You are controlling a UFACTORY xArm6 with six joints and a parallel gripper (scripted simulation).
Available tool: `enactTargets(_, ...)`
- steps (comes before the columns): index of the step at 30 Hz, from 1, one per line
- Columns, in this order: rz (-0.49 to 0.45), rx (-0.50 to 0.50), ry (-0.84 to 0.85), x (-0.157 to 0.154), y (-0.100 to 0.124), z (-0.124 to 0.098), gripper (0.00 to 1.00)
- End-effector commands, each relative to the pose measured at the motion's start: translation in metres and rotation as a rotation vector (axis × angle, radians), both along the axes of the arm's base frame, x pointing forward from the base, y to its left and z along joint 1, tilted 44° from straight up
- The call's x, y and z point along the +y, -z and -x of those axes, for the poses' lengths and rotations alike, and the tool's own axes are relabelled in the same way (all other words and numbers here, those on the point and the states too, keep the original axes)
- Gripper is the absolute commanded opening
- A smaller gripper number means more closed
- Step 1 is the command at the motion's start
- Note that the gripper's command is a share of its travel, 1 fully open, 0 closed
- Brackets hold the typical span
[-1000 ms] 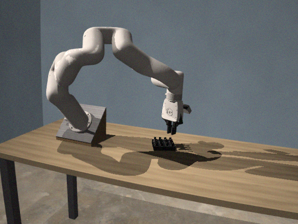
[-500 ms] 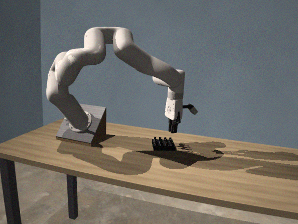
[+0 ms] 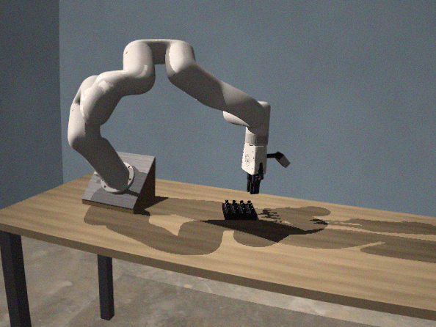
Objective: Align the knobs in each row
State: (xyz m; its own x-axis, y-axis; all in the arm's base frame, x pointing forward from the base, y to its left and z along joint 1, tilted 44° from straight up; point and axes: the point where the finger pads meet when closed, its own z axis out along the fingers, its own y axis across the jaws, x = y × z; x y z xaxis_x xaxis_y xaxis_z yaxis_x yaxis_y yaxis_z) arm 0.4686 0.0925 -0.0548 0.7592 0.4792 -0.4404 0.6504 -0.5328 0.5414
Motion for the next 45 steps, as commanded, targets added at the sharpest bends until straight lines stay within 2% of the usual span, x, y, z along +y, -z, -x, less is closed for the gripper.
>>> enactTargets(1,-0.002,-0.003,-0.002,0.0015,-0.0011,-0.0012,0.19)
enactTargets(29,-0.002,-0.004,-0.002,0.0010,-0.0005,-0.0012,0.19)
enactTargets(45,-0.002,-0.004,-0.001,-0.0064,0.0071,-0.0014,0.19)
